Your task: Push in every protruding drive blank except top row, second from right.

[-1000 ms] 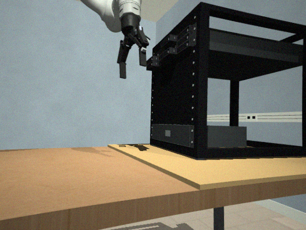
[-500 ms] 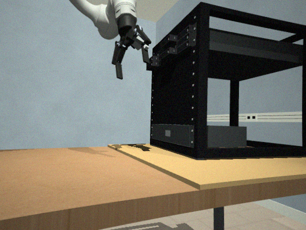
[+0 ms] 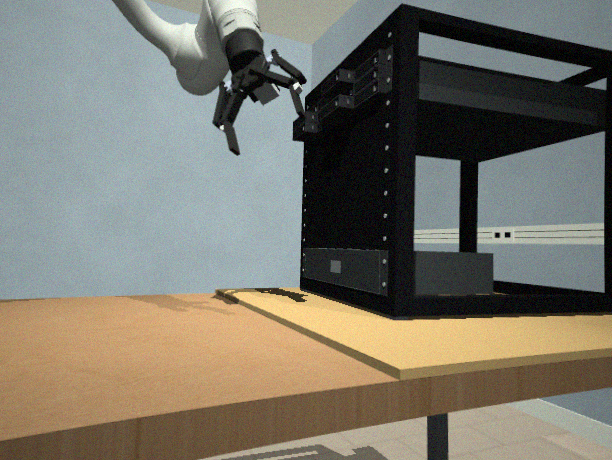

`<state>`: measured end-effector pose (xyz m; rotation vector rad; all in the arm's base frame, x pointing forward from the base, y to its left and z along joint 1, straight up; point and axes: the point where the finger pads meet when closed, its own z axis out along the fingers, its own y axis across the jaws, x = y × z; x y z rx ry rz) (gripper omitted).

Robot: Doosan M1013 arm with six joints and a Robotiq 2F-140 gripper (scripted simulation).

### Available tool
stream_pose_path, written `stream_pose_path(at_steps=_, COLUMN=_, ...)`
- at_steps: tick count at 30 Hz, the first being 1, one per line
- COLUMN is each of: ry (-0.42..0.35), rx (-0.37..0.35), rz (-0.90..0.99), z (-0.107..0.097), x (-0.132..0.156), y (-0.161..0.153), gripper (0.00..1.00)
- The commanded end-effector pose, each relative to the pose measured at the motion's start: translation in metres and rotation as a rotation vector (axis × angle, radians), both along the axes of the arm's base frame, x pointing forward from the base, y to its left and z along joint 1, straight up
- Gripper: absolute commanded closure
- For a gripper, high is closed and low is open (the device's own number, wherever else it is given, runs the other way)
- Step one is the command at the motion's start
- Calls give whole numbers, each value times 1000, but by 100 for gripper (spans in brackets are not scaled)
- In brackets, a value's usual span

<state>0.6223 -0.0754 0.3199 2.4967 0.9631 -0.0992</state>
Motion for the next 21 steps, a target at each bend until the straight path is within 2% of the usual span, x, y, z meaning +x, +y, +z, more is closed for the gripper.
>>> stream_pose_path(at_steps=1, ry=18, rx=-74, rz=113, z=4, x=0, y=-8, gripper=0)
stream_pose_path(at_steps=9, ry=74, rx=-219, rz=318, z=15, x=1, y=-20, gripper=0)
stream_pose_path(at_steps=11, ry=74, rx=-219, rz=318, z=15, x=1, y=-20, gripper=0)
stream_pose_path(at_steps=21, ry=165, rx=-419, rz=586, z=35, x=8, y=-28, gripper=0)
